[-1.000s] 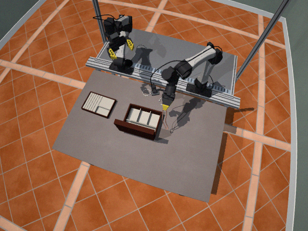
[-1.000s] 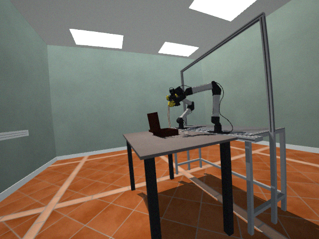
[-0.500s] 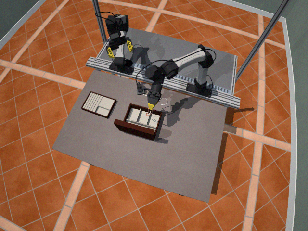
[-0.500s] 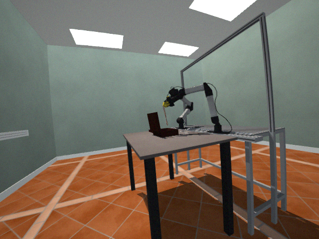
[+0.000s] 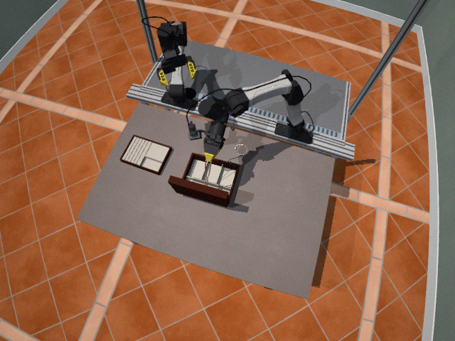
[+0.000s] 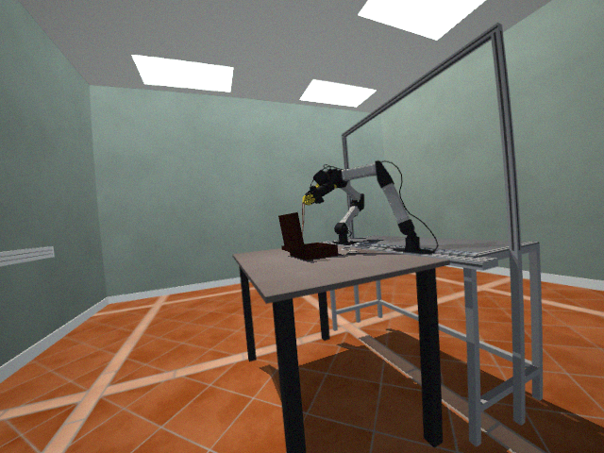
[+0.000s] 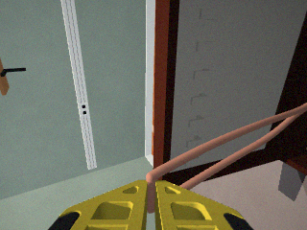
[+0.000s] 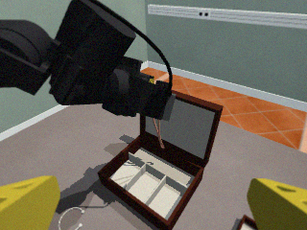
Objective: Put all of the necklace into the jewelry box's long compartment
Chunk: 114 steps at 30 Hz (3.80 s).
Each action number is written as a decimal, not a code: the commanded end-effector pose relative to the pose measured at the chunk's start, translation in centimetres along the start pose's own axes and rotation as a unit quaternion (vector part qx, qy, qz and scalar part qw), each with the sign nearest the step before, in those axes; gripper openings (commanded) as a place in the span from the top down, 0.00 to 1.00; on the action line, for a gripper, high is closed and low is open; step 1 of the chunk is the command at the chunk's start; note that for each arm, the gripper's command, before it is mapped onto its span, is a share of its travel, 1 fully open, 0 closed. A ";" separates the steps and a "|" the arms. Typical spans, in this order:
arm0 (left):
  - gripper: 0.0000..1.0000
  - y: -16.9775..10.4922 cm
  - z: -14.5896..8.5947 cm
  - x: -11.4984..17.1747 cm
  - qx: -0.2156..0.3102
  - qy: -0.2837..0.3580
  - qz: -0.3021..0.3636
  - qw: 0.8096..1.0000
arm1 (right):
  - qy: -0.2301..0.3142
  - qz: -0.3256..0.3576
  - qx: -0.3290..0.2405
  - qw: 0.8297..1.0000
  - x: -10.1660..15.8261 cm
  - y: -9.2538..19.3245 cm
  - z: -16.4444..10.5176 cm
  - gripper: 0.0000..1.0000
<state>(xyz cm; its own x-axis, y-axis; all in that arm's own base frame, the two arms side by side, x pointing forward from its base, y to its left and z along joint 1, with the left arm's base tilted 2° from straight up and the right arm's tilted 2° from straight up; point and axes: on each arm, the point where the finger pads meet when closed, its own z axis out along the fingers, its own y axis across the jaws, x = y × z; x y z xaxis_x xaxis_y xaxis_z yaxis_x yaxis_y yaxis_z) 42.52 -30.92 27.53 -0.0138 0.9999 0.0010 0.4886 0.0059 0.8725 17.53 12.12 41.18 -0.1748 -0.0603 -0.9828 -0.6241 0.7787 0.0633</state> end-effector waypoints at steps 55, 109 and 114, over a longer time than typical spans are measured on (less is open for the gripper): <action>1.00 -1.3 3.1 -3.7 -0.026 -0.015 -0.031 0.999 | -0.011 -0.003 0.025 1.000 -1.0 -0.5 -0.7 0.00; 1.00 -15.4 10.7 3.5 0.000 0.001 -0.003 1.000 | -0.011 -0.003 0.027 1.000 -1.0 -0.6 -0.7 0.00; 1.00 -17.2 11.6 4.5 0.004 0.003 0.000 1.000 | -0.011 -0.003 0.027 1.000 -1.0 -0.5 -0.7 0.00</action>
<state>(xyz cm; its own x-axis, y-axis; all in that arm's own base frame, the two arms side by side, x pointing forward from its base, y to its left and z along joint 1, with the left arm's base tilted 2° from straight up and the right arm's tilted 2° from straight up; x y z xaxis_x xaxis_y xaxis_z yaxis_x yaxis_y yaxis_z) 43.18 -26.30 6.98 -0.0341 0.9982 0.0500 0.5371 -0.0239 0.8432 18.01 11.42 40.84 -0.1856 -0.0654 -0.9804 -0.5820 0.8113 0.0561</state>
